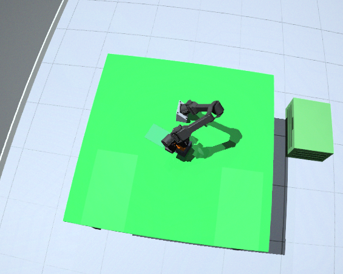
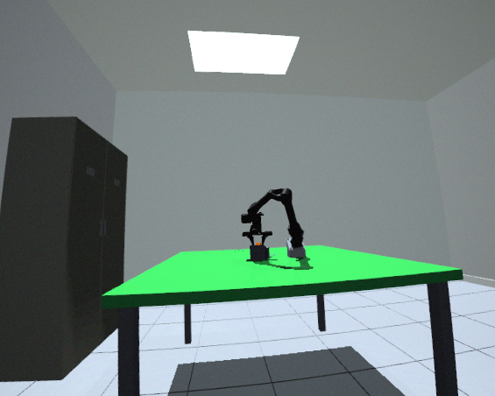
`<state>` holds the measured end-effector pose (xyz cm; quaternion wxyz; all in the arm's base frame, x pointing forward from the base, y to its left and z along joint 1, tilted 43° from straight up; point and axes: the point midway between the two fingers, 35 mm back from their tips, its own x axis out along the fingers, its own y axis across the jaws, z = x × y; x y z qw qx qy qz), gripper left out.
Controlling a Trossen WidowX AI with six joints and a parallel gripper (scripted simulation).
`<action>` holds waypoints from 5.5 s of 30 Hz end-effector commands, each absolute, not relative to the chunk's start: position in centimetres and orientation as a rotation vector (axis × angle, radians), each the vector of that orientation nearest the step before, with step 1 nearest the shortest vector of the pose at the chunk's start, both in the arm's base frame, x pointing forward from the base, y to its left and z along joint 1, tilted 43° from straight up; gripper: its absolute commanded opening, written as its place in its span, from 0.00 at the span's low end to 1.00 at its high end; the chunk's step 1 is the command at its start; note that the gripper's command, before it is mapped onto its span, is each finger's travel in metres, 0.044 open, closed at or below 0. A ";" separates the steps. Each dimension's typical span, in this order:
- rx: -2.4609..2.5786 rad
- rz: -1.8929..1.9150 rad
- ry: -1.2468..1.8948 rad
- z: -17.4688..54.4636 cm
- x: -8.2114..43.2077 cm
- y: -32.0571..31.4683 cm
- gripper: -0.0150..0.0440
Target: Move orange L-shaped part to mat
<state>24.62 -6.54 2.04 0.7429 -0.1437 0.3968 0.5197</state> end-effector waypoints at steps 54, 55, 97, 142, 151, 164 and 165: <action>-0.307 1.135 0.870 5.7 23.8 -9.8 0.25; -0.307 1.135 0.870 5.8 23.8 -10.0 0.25; -0.308 1.134 0.874 4.5 20.3 -15.7 0.25; -0.312 1.132 0.879 -4.3 14.9 -20.1 0.25; -0.312 1.132 0.878 -5.3 15.1 -19.1 0.25; -0.312 1.132 0.878 -6.8 15.4 -17.8 0.25; -0.312 1.132 0.878 -6.9 15.4 -17.7 0.25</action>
